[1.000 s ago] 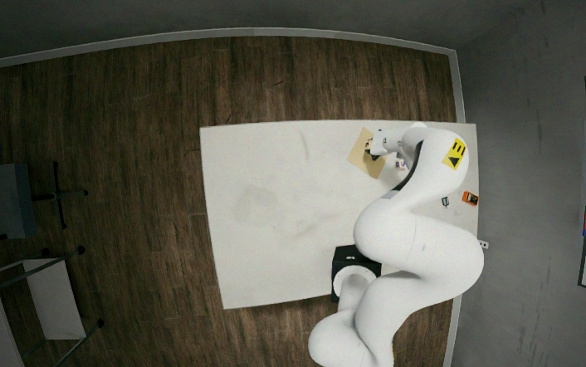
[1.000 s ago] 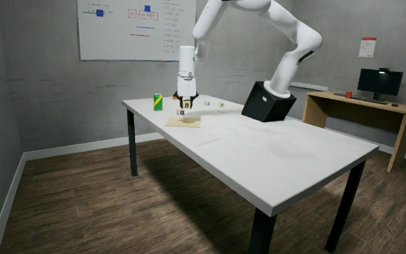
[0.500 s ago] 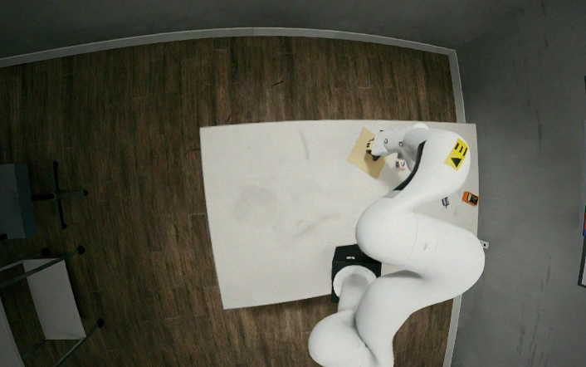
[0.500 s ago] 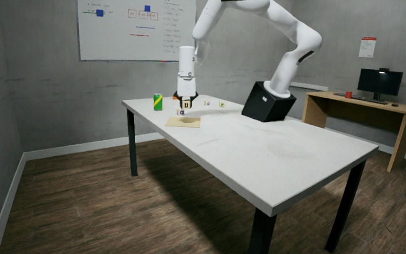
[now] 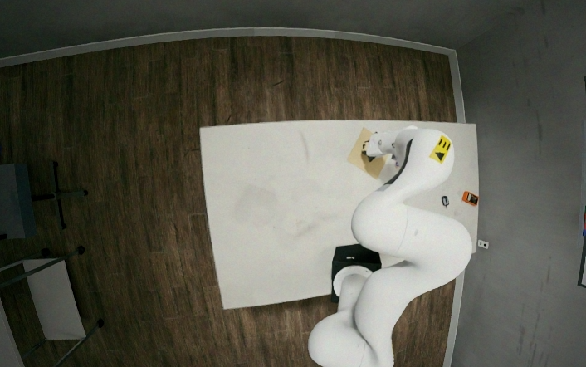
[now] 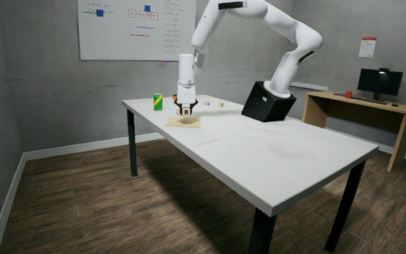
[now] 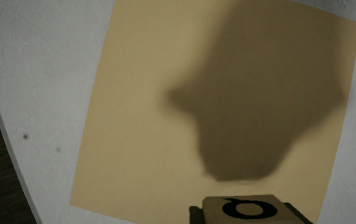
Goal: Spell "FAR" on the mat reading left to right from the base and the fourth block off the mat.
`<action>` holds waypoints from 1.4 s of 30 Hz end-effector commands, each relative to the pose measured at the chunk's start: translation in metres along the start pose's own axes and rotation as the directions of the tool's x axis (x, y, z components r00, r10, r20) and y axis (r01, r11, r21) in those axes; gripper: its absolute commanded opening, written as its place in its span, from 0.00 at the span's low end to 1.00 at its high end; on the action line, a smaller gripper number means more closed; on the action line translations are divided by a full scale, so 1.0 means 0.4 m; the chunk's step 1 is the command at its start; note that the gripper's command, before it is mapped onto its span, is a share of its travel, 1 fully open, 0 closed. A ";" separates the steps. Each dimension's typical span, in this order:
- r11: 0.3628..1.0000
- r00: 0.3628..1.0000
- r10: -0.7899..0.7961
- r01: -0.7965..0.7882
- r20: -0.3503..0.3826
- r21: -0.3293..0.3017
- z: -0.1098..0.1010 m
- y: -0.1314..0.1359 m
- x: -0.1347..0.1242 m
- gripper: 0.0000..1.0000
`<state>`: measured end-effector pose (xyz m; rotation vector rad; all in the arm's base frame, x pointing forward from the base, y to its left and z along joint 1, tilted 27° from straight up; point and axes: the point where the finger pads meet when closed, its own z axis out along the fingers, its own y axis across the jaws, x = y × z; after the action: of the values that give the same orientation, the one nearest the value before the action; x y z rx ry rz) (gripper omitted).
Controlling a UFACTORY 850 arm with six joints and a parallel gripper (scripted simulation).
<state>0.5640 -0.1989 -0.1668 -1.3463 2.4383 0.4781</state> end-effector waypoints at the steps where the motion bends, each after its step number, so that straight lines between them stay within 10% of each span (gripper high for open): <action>1: 1.000 1.000 0.000 0.000 0.000 0.002 0.053 -0.004 0.000 0.41; 42: 1.000 1.000 0.000 0.000 0.000 0.002 0.133 -0.004 0.000 0.41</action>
<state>0.5705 -0.1758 -0.2155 -1.3461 2.4380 0.4784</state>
